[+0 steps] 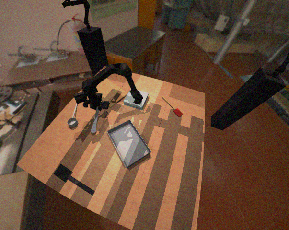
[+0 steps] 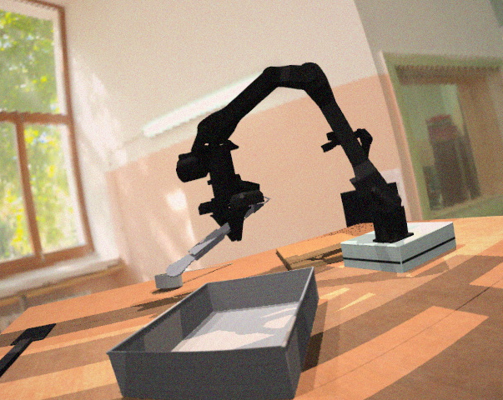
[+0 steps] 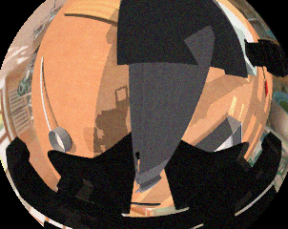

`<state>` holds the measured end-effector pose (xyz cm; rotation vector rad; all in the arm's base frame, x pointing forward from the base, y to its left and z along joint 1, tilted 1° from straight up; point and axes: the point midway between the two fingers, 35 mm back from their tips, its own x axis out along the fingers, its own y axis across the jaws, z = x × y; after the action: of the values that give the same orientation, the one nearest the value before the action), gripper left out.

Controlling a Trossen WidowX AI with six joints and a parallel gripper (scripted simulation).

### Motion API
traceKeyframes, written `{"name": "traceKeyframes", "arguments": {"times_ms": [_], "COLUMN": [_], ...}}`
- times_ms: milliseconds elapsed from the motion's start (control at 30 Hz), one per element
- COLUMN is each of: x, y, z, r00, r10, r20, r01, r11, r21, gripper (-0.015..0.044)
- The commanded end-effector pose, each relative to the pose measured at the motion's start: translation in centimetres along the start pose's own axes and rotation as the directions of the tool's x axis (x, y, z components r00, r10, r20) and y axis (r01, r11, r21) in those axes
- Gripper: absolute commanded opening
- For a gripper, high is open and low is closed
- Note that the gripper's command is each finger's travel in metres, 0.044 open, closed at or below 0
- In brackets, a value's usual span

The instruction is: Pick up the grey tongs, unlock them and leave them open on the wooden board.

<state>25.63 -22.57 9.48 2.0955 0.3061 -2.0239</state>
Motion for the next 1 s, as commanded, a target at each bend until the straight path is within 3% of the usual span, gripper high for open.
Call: {"name": "traceKeyframes", "arguments": {"times_ms": [0,967], "x": [-0.1,-0.3], "y": [1.4,6.1], "z": [2.1,18.4], "r00": [1.0,1.0], "r10": [0.003,0.007], "r20": [0.003,0.017], "r01": [-0.003,0.003], "r11": [0.998,0.845], "r21": [-0.056,-0.534], "gripper": [-0.015,-0.015]}}
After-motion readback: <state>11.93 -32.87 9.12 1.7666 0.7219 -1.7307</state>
